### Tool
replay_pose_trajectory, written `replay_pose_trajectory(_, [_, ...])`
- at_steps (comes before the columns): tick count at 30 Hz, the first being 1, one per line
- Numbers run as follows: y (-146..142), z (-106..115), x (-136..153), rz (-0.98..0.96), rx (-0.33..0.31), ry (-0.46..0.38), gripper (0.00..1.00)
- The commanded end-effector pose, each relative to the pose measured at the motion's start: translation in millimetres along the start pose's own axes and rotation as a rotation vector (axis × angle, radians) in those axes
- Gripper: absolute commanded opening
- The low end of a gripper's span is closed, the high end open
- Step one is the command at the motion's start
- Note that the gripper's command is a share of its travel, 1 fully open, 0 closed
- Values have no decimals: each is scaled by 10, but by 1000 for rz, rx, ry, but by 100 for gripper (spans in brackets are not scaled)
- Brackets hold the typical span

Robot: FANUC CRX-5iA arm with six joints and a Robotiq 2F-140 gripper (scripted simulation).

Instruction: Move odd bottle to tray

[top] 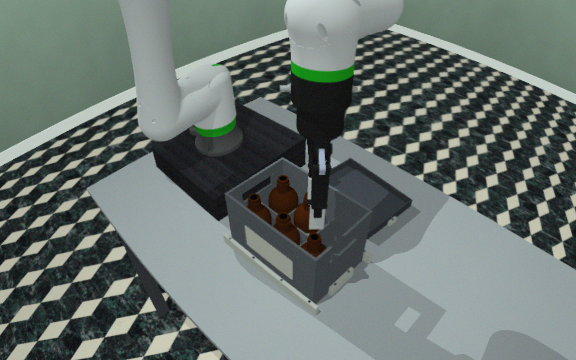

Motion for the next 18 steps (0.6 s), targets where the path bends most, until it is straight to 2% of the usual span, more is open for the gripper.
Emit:
replay_pose_trajectory(1, [3,8,0,0,2,1,44])
replay_pose_trajectory(18, [5,-62,-2,0,1,1,44])
Point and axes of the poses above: the point where the finger pads meet when closed, its own z axis back along the fingers, its own y axis across the jaws, x = y × z, the point moved 9 cm from there along z, back along the fingers, and after that the axes turned 8 degrees about z, right-handed, at the moved point
